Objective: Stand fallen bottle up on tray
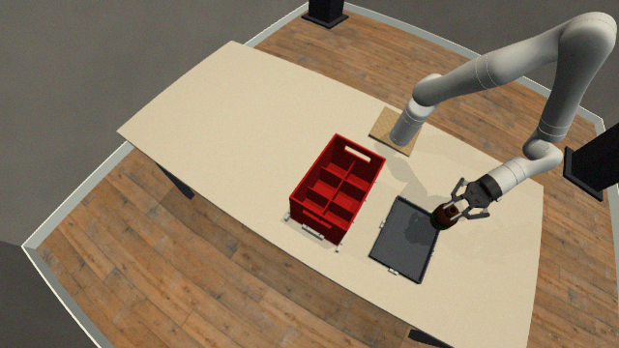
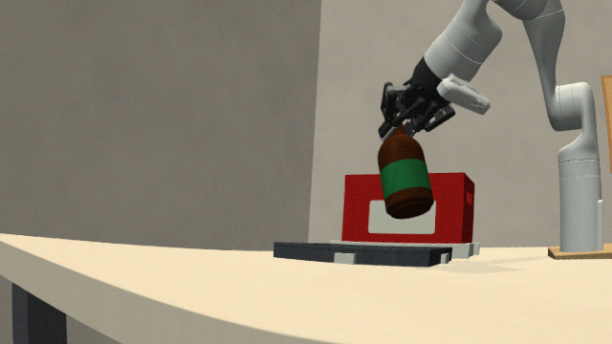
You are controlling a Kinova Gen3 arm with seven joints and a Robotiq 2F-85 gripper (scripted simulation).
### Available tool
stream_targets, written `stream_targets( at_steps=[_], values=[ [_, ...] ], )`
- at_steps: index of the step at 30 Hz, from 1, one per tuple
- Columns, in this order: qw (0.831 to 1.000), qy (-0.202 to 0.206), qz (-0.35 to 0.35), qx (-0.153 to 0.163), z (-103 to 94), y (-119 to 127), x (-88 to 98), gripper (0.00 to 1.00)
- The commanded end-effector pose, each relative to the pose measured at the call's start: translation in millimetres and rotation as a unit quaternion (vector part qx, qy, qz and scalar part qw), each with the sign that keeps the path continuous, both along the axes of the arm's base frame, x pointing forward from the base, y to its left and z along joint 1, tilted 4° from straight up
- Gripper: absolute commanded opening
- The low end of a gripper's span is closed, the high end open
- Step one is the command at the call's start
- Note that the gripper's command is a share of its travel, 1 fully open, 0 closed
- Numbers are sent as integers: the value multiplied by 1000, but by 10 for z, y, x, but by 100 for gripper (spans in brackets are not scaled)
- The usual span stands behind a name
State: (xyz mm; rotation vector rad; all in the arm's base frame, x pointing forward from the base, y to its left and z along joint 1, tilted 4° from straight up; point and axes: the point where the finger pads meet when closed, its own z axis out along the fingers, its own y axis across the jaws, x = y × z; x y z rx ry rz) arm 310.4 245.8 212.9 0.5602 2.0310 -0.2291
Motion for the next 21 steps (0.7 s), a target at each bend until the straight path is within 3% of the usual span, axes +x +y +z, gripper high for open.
stream_targets(
  at_steps=[1, 21],
  values=[
    [1000, 0, 0, 1, 6, 1, 1, 0],
    [1000, -18, -3, -10, 0, -3, 2, 0]
  ],
)
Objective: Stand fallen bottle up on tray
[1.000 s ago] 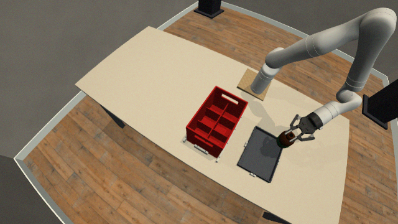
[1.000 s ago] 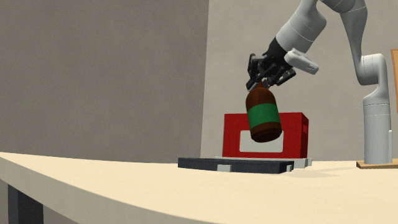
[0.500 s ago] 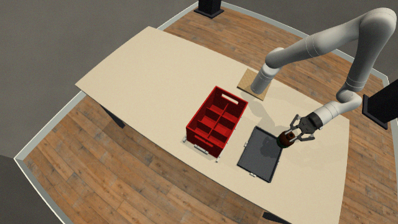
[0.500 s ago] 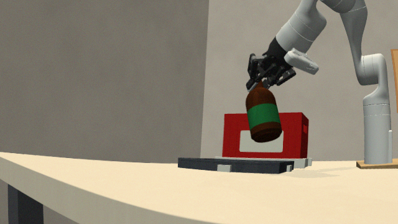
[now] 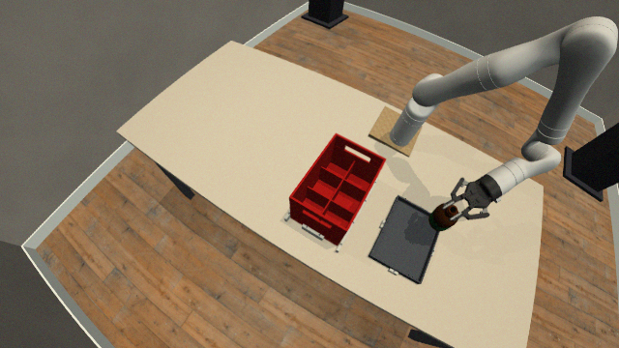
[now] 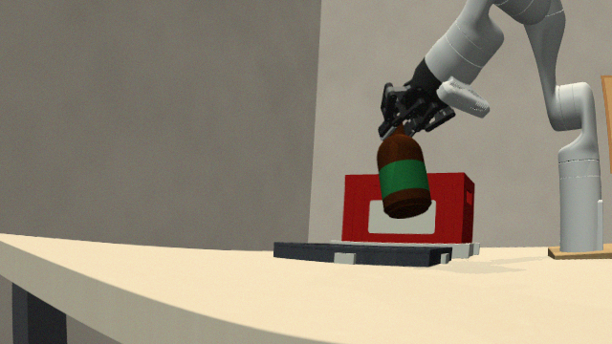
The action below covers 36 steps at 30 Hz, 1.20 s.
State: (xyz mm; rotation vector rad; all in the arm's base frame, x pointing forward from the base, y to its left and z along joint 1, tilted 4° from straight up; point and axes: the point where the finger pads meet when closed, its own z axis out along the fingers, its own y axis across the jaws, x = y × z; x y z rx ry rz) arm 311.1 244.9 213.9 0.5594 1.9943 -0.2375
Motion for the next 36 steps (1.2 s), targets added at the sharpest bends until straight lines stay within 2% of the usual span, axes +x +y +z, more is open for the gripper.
stream_targets(
  at_steps=[1, 14, 36],
  values=[
    [1000, -4, 1, -5, -11, 5, -6, 0],
    [999, -44, -2, -26, -11, 8, -9, 0],
    [998, -60, -2, -34, -7, 13, -11, 0]
  ],
)
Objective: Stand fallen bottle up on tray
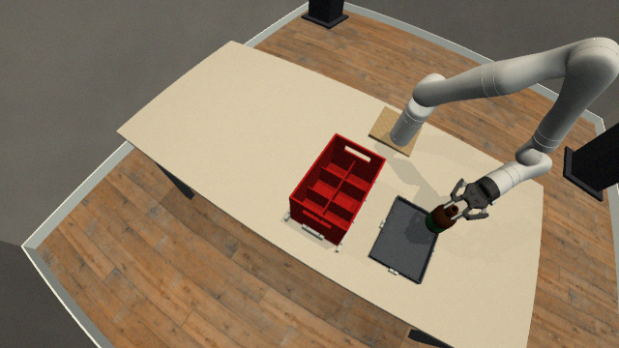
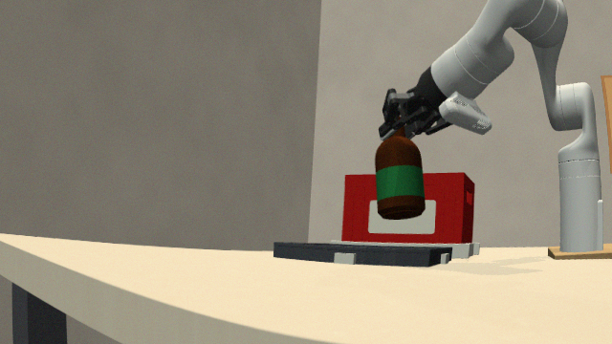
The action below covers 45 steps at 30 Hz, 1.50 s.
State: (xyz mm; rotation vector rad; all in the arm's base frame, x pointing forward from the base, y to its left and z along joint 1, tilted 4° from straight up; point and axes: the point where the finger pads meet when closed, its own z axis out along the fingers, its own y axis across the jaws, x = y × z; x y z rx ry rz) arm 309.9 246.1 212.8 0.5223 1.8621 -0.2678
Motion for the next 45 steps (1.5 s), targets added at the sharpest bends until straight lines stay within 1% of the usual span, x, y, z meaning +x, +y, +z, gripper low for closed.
stream_targets(
  at_steps=[1, 35, 45],
  values=[
    [1000, 0, 0, 0, 5, 1, 1, 0],
    [1000, 0, 0, 0, 5, -1, 2, 0],
    [1000, 0, 0, 0, 3, -38, 35, 0]
  ],
)
